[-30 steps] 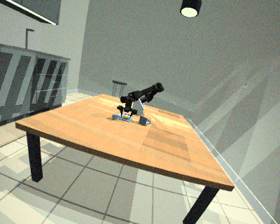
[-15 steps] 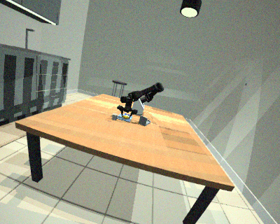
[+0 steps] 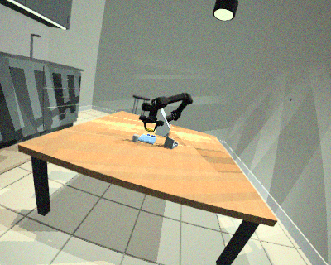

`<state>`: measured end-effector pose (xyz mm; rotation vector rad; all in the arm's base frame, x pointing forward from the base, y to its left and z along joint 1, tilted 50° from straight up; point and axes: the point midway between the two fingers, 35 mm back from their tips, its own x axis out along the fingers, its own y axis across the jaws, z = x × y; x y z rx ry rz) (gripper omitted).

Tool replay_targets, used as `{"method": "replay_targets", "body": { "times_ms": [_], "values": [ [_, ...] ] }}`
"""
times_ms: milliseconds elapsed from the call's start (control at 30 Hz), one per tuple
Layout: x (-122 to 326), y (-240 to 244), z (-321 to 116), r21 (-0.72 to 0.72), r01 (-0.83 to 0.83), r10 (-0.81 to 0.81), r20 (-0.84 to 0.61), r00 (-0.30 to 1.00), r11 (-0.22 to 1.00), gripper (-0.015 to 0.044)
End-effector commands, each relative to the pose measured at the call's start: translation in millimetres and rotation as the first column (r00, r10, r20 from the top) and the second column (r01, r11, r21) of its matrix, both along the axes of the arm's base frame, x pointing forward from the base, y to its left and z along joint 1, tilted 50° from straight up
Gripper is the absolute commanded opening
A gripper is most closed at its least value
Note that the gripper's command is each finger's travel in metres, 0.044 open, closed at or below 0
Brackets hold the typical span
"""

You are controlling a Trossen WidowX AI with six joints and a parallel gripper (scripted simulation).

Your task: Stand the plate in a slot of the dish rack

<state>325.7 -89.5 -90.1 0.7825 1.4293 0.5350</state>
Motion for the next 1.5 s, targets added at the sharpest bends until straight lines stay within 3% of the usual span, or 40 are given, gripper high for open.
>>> {"method": "replay_targets", "body": {
  "times_ms": [0,633,1033,1467],
  "values": [
    [0,-19,15,-0.008,-0.003,0.004,0.008,1.0,1.0,0.0],
    [-9,-72,66,0.004,0.007,-0.007,-0.008,1.0,1.0,0.0],
    [-15,-39,118,-0.004,0.275,-0.263,-0.309,0.914,0.961,0.0],
    [-32,1,167,-0.101,0.529,-0.479,-0.591,0.649,0.843,0.0]
  ]
}}
